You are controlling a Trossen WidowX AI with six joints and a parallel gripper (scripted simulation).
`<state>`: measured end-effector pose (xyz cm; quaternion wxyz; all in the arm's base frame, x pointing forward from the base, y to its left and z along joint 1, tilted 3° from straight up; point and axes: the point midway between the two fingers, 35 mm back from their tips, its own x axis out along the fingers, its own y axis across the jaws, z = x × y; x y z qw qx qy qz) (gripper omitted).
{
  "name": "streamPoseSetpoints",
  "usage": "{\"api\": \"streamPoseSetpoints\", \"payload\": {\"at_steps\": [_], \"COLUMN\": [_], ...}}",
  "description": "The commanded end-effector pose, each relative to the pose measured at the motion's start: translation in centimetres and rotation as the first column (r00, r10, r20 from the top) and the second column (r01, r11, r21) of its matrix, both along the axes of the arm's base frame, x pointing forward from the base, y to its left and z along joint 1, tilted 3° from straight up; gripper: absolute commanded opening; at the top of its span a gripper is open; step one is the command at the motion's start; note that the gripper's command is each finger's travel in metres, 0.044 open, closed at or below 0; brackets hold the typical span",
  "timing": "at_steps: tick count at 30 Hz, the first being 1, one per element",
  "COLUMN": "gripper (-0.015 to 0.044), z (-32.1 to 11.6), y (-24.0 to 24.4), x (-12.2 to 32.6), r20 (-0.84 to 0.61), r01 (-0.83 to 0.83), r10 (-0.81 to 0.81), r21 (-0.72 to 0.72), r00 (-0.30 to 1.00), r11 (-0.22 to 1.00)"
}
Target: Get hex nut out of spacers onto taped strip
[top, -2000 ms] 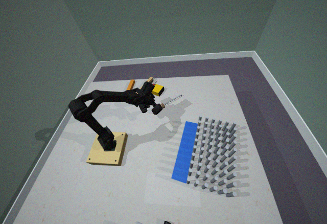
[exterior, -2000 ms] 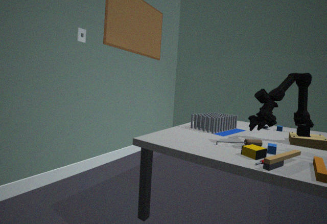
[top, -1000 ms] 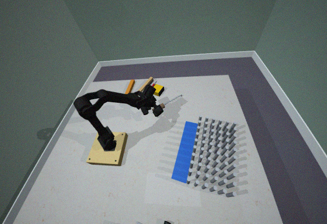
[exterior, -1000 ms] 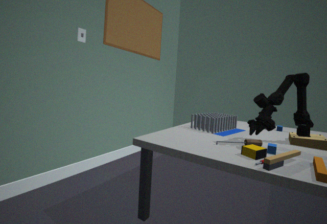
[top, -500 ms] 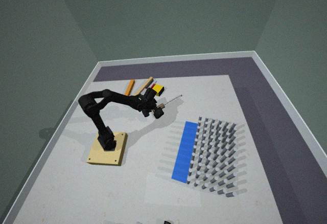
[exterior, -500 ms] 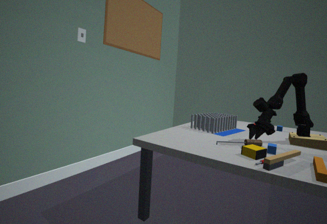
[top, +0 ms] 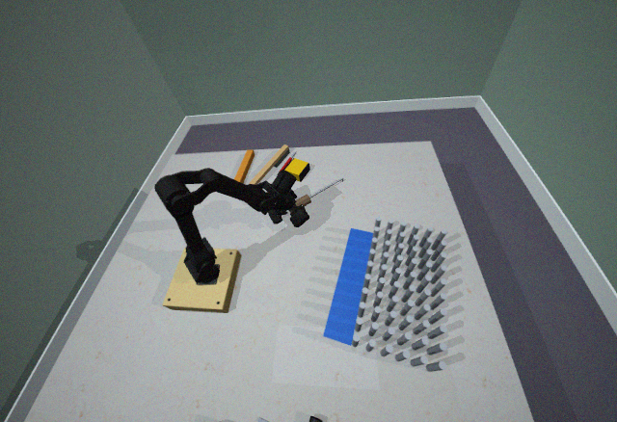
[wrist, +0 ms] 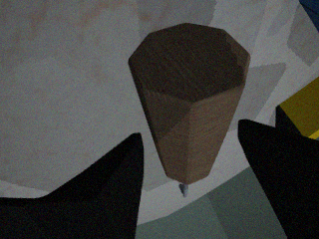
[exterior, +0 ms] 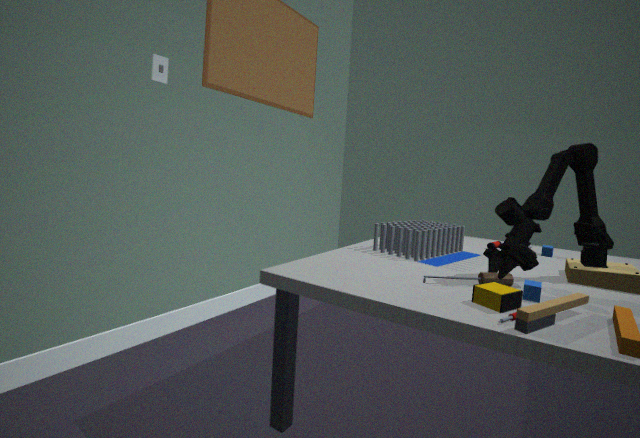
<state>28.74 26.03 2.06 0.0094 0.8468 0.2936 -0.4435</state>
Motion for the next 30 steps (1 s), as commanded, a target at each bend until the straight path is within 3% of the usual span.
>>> {"api": "streamPoseSetpoints", "payload": {"at_steps": [1,8,14,30], "gripper": [0.0195,0.0148,0.0000,0.0000], "z": [-0.4,-0.4,2.4,13.7], "y": [-0.2,-0.2,0.4,0.5], "x": [-0.3,-0.3,0.3,-0.4], "r20": [-0.006,-0.006,-0.004,-0.003], "r01": [-0.006,-0.006,-0.005,0.003], "r10": [0.006,0.006,0.005,-0.003], "r21": [-0.007,-0.007,-0.005,0.001], "r00": [1.000,1.000,1.000,1.000], "r11": [1.000,1.000,1.000,1.000]}}
